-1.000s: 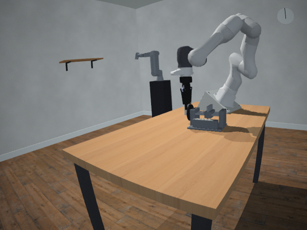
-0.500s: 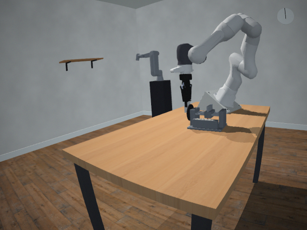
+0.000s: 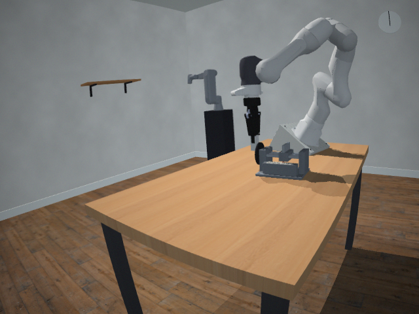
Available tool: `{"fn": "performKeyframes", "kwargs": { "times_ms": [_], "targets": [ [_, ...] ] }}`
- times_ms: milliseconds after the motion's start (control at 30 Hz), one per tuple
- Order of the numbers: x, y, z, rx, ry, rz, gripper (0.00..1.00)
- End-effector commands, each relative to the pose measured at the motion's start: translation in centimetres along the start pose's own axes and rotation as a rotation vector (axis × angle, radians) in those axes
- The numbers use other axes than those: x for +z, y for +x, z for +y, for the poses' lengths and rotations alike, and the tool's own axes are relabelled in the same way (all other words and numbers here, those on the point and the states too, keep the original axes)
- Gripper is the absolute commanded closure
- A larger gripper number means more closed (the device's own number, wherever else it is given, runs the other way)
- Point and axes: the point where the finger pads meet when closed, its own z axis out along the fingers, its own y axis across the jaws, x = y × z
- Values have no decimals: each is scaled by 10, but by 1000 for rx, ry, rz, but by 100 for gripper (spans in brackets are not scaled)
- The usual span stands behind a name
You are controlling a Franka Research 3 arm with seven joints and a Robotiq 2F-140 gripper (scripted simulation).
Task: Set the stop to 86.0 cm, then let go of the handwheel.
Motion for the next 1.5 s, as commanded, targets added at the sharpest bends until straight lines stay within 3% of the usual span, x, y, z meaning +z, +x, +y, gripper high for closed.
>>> {"fn": "performKeyframes", "kwargs": {
  "times_ms": [0,767,1133,1467],
  "targets": [
    [-7,0,-10,5,9,4,96],
    [-7,0,-42,5,9,4,96],
    [5,0,-56,5,9,4,96],
    [32,0,-61,5,9,4,96]
  ]
}}
